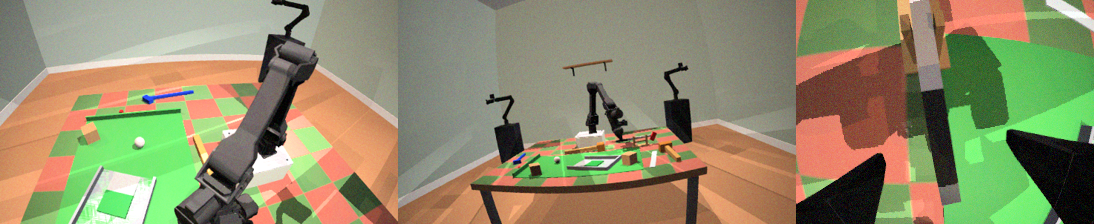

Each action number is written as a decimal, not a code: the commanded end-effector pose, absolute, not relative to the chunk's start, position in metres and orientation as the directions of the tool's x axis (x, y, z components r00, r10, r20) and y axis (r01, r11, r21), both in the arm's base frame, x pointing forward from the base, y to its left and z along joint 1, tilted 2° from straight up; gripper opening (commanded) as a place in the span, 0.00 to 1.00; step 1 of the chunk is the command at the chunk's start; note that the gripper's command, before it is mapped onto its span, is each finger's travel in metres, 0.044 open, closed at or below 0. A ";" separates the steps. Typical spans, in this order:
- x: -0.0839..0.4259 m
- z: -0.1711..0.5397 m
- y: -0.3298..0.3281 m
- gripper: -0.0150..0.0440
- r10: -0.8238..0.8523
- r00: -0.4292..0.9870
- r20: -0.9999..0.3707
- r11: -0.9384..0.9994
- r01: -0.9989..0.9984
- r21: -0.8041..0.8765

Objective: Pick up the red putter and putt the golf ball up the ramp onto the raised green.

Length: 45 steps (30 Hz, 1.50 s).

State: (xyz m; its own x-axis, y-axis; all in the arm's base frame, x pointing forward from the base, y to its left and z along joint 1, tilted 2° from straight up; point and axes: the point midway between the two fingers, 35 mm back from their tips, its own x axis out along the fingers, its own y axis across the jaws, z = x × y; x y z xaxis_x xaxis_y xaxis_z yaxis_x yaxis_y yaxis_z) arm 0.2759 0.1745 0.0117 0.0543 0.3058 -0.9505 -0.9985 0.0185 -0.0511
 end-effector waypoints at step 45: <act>0.276 -0.008 0.175 0.25 0.302 0.045 -0.952 0.018 -0.999 -0.042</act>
